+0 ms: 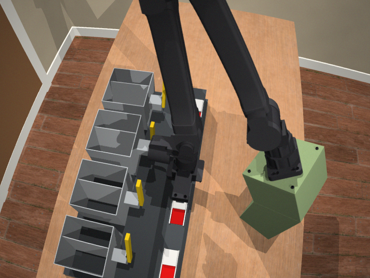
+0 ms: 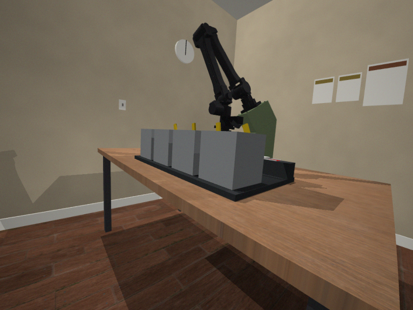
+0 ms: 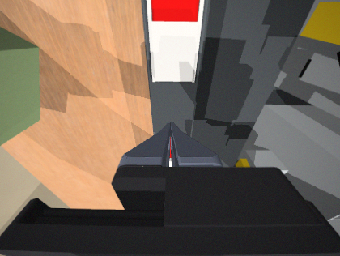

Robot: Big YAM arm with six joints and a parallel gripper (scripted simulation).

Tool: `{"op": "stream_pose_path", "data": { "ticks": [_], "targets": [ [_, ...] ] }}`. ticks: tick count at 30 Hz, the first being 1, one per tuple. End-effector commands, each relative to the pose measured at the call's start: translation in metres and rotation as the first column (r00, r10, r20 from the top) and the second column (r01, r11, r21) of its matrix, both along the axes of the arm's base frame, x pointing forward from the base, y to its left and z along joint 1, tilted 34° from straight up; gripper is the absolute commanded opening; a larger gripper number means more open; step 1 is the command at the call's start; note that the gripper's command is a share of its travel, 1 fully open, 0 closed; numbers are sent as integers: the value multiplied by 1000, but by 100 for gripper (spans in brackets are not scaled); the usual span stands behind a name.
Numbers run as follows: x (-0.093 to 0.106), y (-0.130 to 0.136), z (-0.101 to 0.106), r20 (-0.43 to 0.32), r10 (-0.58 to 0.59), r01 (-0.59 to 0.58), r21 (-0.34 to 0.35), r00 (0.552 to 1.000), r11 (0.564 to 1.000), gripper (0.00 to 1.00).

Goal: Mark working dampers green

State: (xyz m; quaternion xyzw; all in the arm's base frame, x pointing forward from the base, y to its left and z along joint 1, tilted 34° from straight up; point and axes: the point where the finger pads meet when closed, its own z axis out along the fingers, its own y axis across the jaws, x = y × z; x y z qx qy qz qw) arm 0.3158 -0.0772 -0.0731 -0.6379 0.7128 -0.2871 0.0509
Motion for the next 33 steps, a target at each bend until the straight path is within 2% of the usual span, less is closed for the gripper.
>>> {"op": "stream_pose_path", "data": {
  "ticks": [1, 5, 6, 13, 33],
  "targets": [
    [10, 18, -7, 14, 4, -4, 9, 1000, 1000, 0],
    [11, 23, -9, 15, 5, -5, 9, 1000, 1000, 0],
    [9, 14, -9, 15, -22, 22, 9, 1000, 1000, 0],
    [11, 22, -9, 15, 4, -4, 11, 1000, 1000, 0],
    [10, 18, -9, 13, -4, 4, 8, 1000, 1000, 0]
  ]
}}
